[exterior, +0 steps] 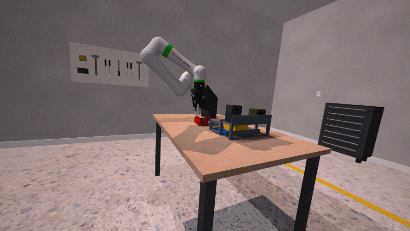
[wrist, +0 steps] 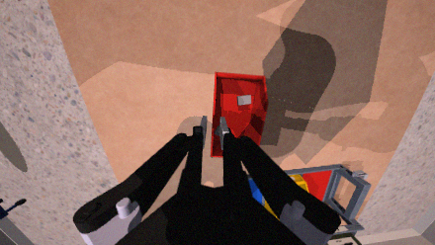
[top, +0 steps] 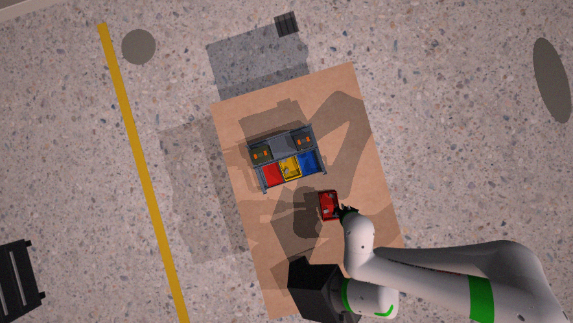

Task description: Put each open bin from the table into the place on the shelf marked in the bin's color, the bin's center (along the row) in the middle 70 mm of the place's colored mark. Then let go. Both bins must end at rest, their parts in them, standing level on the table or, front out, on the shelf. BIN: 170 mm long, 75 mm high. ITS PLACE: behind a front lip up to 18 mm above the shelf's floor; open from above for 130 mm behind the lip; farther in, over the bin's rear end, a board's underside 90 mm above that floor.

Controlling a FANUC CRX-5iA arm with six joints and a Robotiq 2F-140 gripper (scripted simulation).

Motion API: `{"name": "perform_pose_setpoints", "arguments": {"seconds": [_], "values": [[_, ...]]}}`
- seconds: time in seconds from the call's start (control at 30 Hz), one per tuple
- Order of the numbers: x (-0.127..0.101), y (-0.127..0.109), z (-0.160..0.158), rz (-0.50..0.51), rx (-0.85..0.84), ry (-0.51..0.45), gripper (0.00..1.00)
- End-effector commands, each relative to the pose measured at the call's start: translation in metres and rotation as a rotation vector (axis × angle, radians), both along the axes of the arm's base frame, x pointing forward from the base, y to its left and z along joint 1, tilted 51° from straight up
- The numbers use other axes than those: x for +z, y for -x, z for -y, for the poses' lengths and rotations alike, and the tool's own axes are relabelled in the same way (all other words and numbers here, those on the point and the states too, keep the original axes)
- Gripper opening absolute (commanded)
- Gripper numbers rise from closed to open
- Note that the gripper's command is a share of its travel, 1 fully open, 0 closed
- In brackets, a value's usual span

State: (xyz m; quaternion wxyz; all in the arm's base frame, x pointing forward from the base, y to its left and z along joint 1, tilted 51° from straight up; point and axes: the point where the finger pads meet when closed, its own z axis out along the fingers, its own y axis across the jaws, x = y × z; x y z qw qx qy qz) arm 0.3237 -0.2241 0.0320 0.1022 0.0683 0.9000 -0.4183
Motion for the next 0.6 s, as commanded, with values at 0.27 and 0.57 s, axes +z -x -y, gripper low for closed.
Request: {"name": "perform_pose_setpoints", "arguments": {"seconds": [0.27, 0.57], "values": [[-0.004, -0.001, 0.005, 0.0, 0.0, 0.0, 0.15], [-0.011, -0.002, 0.013, 0.0, 0.0, 0.0, 0.15]]}}
